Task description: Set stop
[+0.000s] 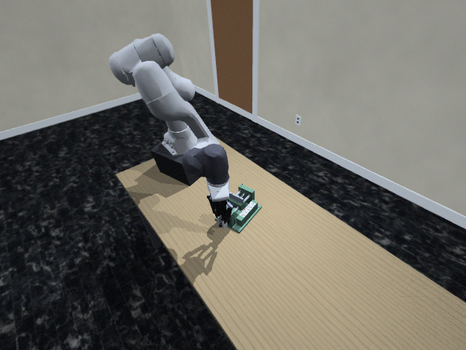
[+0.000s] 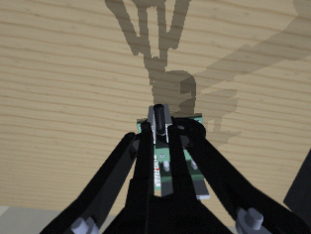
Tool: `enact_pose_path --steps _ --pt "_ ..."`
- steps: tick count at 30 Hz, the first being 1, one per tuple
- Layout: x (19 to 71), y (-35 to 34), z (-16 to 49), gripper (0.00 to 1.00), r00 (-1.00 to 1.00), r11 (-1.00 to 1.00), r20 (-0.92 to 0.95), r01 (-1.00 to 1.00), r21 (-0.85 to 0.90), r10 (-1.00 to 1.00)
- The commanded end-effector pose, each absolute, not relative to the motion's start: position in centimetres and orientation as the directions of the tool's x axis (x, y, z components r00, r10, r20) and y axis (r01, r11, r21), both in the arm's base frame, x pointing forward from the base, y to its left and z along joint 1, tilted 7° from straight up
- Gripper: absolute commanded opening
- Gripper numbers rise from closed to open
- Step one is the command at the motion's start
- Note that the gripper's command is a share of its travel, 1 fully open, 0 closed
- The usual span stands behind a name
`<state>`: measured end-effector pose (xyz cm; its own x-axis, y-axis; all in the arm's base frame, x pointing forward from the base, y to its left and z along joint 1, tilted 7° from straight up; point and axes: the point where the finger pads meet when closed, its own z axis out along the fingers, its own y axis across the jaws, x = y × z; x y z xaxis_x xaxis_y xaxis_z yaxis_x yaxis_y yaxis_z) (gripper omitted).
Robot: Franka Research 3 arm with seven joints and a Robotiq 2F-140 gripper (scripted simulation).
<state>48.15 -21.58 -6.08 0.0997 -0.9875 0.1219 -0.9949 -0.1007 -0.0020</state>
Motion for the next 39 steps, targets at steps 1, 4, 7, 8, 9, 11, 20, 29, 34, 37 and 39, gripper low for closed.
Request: enact_pose_path --steps 1,4,7,8,9,11,20,29,34,37,39 --pt "48.14 -21.66 -6.01 0.04 0.095 -0.096 0.123 -0.995 -0.004 -0.988" --pt "48.14 -21.66 -6.01 0.04 0.095 -0.096 0.123 -0.995 -0.004 -0.988" --pt "48.13 -21.66 -5.99 0.04 0.095 -0.096 0.123 -0.995 -0.004 -0.988" --pt "48.13 -21.66 -5.98 0.04 0.095 -0.096 0.123 -0.995 -0.004 -0.988" --pt "48.13 -21.65 -5.98 0.04 0.095 -0.096 0.123 -0.995 -0.004 -0.988" --pt "48.13 -21.65 -5.96 0.04 0.095 -0.096 0.123 -0.995 -0.004 -0.988" --pt "48.11 -21.65 -5.9 0.04 0.095 -0.096 0.123 -0.995 -0.004 -0.988" --pt "48.07 -21.64 -5.78 0.04 0.095 -0.096 0.123 -0.995 -0.004 -0.988" --pt "48.05 -21.63 -5.71 0.04 0.095 -0.096 0.123 -0.995 -0.004 -0.988" --pt "48.04 -21.63 -5.69 0.04 0.095 -0.096 0.123 -0.995 -0.004 -0.988" --pt "48.03 -21.62 -5.65 0.04 0.095 -0.096 0.123 -0.995 -0.004 -0.988"
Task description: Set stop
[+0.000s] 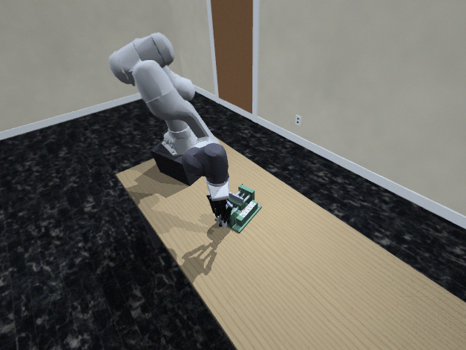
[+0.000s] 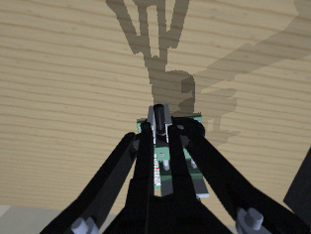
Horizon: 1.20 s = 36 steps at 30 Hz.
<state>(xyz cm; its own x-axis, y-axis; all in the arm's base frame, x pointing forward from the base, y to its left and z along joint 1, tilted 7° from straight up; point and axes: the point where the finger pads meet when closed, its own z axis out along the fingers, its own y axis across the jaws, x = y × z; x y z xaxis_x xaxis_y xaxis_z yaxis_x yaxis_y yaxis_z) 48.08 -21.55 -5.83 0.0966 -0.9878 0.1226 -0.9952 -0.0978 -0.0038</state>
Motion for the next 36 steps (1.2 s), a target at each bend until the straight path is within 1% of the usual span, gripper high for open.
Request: enact_pose_path --steps 1,36 --pt "48.02 -21.62 -5.64 0.04 0.095 -0.096 0.123 -0.995 -0.004 -0.988" --pt "47.6 -21.57 -4.89 0.04 0.095 -0.096 0.123 -0.995 -0.004 -0.988"
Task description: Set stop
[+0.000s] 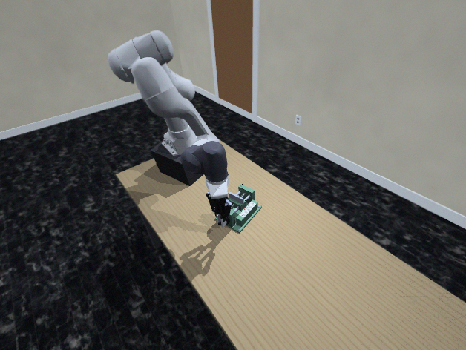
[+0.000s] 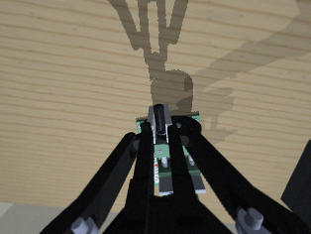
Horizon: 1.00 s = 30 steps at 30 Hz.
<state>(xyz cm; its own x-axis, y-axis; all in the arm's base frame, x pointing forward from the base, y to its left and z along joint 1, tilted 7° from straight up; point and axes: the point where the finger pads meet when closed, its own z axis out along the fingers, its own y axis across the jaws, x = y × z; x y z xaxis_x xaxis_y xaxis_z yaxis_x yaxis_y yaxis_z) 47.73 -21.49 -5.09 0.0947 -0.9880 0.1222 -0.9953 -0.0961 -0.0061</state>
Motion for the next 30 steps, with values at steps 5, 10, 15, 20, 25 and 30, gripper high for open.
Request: enact_pose_path --steps 5,10,15,20,25,30 --pt "47.48 -21.56 -4.73 0.04 0.095 -0.096 0.123 -0.995 -0.004 -0.988" --pt "47.34 -21.56 -4.57 0.04 0.095 -0.096 0.123 -0.995 -0.004 -0.988" --pt "47.23 -21.55 -4.48 0.04 0.095 -0.096 0.123 -0.995 -0.004 -0.988" --pt "47.05 -21.55 -4.31 0.04 0.095 -0.096 0.123 -0.995 -0.004 -0.988" --pt "46.82 -21.55 -4.16 0.04 0.095 -0.096 0.123 -0.995 -0.004 -0.988" --pt "46.68 -21.56 -4.07 0.04 0.095 -0.096 0.123 -0.995 -0.004 -0.988"
